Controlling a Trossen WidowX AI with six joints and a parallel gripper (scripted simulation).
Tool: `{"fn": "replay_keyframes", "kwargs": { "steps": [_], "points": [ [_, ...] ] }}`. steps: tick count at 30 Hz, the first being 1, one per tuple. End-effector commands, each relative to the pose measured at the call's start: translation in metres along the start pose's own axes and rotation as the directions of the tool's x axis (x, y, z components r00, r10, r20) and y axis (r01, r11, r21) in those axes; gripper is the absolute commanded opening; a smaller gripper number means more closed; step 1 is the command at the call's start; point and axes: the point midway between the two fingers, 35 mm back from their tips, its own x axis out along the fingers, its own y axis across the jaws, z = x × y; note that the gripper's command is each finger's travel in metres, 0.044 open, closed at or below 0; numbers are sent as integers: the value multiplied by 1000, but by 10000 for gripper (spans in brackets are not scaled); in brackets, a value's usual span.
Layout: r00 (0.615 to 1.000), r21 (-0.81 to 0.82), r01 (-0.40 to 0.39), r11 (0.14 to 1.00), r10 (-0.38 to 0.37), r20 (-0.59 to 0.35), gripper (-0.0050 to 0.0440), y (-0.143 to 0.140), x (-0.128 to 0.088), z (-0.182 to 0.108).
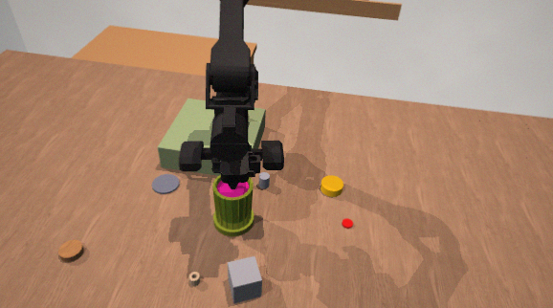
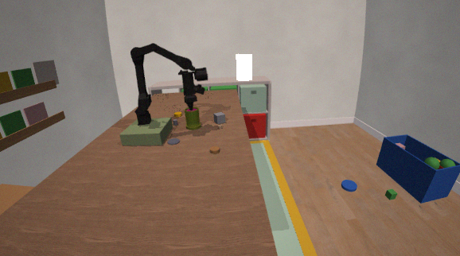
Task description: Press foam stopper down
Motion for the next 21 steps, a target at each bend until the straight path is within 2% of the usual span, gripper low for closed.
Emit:
{"fn": "replay_keyframes", "kwargs": {
  "steps": [1, 21],
  "points": [
    [1000, 2, 2, 1000, -2, 2, 0, 0, 0, 0],
    [1000, 2, 2, 1000, -2, 1, 0, 0, 2, -1]
  ]
}}
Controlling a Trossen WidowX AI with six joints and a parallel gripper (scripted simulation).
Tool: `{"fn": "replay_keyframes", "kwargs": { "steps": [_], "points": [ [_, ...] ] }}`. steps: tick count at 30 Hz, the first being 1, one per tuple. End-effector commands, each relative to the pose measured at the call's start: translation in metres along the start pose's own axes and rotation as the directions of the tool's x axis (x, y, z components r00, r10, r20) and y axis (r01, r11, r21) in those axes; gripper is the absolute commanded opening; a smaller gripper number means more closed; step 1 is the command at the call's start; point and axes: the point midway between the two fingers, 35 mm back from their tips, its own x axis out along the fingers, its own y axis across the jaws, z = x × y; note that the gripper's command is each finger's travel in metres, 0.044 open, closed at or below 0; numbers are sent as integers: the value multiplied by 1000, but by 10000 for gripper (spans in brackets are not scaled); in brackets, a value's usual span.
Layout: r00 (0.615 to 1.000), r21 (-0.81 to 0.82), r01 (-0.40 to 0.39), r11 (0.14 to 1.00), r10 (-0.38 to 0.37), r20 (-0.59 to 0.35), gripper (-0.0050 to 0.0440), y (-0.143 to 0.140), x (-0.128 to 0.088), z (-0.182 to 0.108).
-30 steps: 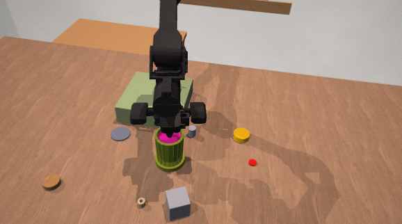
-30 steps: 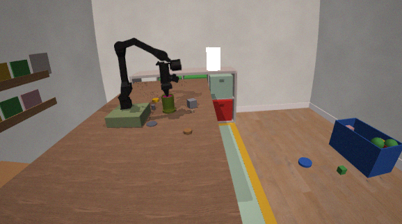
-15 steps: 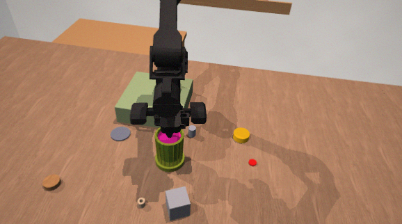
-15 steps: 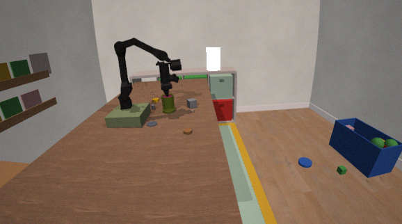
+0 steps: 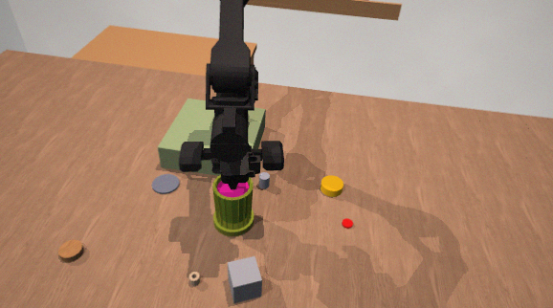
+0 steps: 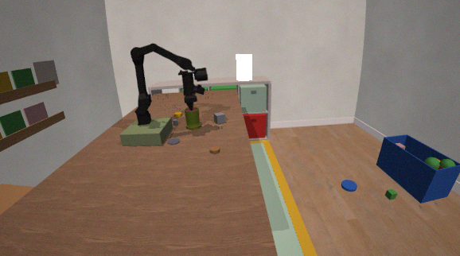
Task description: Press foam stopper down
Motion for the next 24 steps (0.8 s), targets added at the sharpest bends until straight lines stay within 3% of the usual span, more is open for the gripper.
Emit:
{"fn": "replay_keyframes", "kwargs": {
  "steps": [1, 17, 24],
  "points": [
    [1000, 2, 2, 1000, -2, 0, 0, 0, 1, -1],
    [1000, 2, 2, 1000, -2, 3, 0, 0, 2, -2],
    [1000, 2, 2, 1000, -2, 3, 0, 0, -32, 4]
  ]
}}
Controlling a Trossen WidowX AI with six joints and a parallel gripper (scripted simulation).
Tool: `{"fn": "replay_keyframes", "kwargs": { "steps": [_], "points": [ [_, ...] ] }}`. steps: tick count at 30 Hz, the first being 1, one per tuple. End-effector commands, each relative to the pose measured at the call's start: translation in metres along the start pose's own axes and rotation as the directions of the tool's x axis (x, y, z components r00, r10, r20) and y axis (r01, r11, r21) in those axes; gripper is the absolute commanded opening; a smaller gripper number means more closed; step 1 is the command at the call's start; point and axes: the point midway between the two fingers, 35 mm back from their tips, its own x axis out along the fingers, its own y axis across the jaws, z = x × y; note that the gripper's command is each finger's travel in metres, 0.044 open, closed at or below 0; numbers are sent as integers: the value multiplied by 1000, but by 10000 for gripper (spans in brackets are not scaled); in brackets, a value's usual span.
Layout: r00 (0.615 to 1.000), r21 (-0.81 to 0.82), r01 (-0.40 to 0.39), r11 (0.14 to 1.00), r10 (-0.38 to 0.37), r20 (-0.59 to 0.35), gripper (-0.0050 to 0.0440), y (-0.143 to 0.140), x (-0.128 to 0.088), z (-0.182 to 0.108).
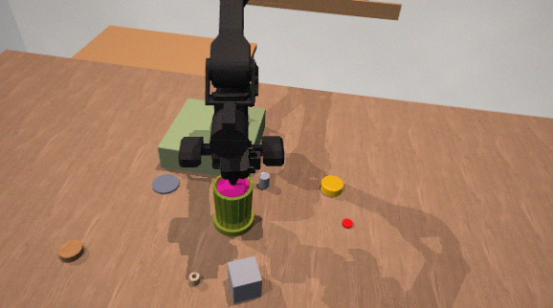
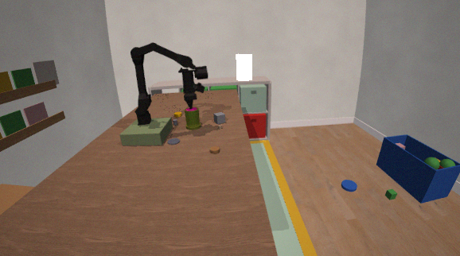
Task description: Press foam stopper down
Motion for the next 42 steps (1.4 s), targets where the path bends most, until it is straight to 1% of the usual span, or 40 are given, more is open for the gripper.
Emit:
{"fn": "replay_keyframes", "kwargs": {
  "steps": [1, 4, 6, 7, 8, 12, 13, 42],
  "points": [
    [1000, 1, 3, 1000, -3, 25, 0, 0, -30, 6],
    [1000, 1, 3, 1000, -3, 24, 0, 0, -66, 5],
    [1000, 1, 3, 1000, -3, 24, 0, 0, -66, 5],
    [1000, 1, 3, 1000, -3, 24, 0, 0, -72, 4],
    [1000, 1, 3, 1000, -3, 24, 0, 0, -74, 4],
    [1000, 1, 3, 1000, -3, 24, 0, 0, -74, 4],
    [1000, 2, 0, 1000, 0, 26, 0, 0, -71, 3],
    [1000, 2, 0, 1000, 0, 26, 0, 0, -71, 3]
  ]
}}
